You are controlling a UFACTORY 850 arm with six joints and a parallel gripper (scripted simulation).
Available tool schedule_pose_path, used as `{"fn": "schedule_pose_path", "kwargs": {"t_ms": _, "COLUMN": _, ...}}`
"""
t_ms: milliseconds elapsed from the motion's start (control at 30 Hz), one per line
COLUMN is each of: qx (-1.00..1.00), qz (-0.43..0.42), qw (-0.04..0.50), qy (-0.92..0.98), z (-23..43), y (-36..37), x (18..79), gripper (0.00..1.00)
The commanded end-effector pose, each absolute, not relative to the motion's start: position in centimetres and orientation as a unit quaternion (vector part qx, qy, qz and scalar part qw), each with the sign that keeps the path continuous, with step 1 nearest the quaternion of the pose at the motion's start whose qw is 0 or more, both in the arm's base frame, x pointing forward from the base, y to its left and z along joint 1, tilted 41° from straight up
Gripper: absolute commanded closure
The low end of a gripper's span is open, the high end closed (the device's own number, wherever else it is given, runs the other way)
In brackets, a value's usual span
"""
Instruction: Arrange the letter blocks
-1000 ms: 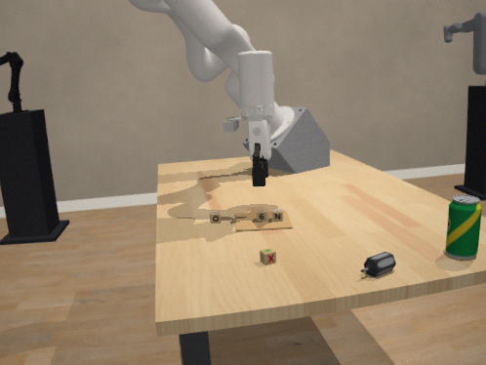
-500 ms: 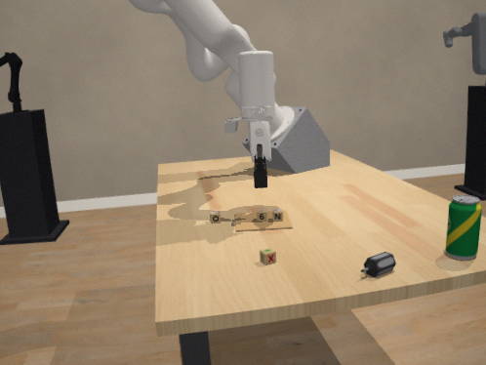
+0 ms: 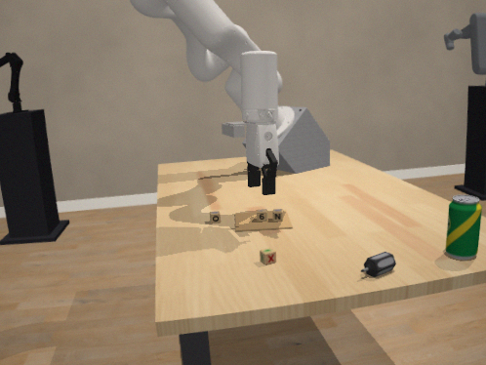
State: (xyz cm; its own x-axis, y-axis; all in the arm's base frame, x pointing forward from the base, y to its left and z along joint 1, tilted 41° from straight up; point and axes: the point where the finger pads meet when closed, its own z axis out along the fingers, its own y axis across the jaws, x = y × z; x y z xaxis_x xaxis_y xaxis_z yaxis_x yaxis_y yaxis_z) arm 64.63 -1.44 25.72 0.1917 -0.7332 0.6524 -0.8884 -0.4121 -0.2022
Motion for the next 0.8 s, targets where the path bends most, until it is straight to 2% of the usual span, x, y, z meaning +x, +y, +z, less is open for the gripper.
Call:
{"fn": "schedule_pose_path", "kwargs": {"t_ms": 0, "qx": 0.799, "qz": 0.334, "qw": 0.14, "qy": -0.481, "z": 26.4, "y": -1.2, "x": 66.5, "gripper": 0.0}}
{"fn": "schedule_pose_path", "kwargs": {"t_ms": 767, "qx": 0.907, "qz": 0.274, "qw": 0.239, "qy": -0.211, "z": 29.3, "y": -0.5, "x": 74.0, "gripper": 0.0}}
